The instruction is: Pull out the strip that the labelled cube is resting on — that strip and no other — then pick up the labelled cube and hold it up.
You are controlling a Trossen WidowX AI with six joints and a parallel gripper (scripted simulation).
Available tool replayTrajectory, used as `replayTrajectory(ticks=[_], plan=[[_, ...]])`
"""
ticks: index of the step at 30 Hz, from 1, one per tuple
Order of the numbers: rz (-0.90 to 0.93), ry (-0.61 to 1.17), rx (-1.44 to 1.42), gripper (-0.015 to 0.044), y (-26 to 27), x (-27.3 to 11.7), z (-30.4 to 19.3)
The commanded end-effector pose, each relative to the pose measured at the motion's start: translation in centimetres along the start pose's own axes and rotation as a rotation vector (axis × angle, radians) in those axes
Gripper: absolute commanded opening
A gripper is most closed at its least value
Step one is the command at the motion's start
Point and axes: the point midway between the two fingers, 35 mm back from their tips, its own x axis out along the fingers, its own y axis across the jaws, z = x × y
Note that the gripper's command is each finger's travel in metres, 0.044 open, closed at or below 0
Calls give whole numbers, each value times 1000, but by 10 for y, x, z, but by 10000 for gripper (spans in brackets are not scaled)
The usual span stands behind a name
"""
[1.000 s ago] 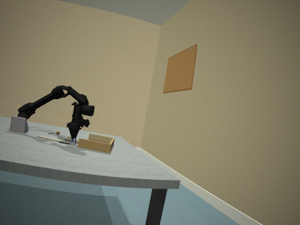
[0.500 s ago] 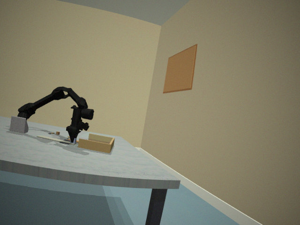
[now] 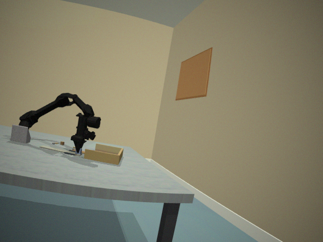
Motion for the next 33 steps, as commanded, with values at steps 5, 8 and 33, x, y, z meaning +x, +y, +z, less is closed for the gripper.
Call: replayTrajectory(ticks=[5,8,33], plan=[[0,-1,4,0,-1,-22,-27],[1,-1,6,0,0,-30,-39],[3,1,12,0,2,-42,-105]])
